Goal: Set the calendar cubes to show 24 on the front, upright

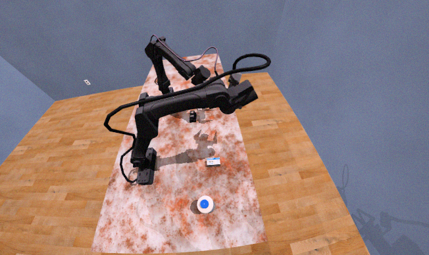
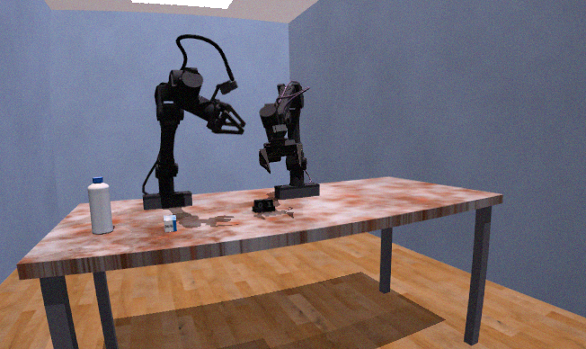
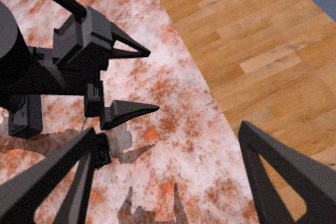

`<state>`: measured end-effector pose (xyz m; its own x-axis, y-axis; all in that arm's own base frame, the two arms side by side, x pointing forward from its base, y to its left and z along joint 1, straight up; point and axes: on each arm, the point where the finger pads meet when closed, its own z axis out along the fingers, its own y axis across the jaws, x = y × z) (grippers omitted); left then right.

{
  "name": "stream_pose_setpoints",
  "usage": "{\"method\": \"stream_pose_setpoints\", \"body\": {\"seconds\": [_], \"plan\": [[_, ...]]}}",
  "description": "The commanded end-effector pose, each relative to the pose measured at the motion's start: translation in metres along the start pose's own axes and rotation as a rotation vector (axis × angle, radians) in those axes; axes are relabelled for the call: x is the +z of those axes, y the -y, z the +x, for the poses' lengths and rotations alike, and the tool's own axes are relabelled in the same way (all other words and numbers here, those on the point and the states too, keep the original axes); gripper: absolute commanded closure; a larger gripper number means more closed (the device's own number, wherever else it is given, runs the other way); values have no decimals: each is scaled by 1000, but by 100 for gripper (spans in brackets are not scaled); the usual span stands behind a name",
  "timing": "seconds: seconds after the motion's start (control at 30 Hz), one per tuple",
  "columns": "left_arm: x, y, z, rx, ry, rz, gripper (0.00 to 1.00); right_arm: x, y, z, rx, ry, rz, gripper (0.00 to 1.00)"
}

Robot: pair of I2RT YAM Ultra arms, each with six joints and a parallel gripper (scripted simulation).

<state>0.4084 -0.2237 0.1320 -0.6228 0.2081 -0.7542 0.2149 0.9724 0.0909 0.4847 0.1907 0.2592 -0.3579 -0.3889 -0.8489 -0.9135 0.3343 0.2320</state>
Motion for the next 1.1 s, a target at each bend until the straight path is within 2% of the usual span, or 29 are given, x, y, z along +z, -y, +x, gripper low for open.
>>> {"method": "stream_pose_setpoints", "body": {"seconds": [0.0, 0.1, 0.17, 0.3, 0.67, 0.73, 1.07], "plan": [[-19, 8, 9, 226, -42, 22, 0, -2, -2, -4, -10, 8, 1, 0], [-26, 17, 18, 354, -64, 44, 0, -2, -2, -4, -10, 8, 1, 0], [-26, 17, 18, 354, -64, 44, 0, -2, -2, -4, -10, 8, 1, 0], [-36, 29, 39, 576, -113, 86, 0, -2, -2, -4, -10, 8, 1, 0], [-65, 53, 71, 1047, -167, 192, 0, -2, -12, -5, 9, -16, 4, 0], [-65, 53, 71, 1047, -167, 192, 0, -2, -12, -5, 9, -16, 4, 0], [-95, 66, 110, 1531, -208, 325, 0, -7, -55, -23, -6, -57, 32, 0]]}}
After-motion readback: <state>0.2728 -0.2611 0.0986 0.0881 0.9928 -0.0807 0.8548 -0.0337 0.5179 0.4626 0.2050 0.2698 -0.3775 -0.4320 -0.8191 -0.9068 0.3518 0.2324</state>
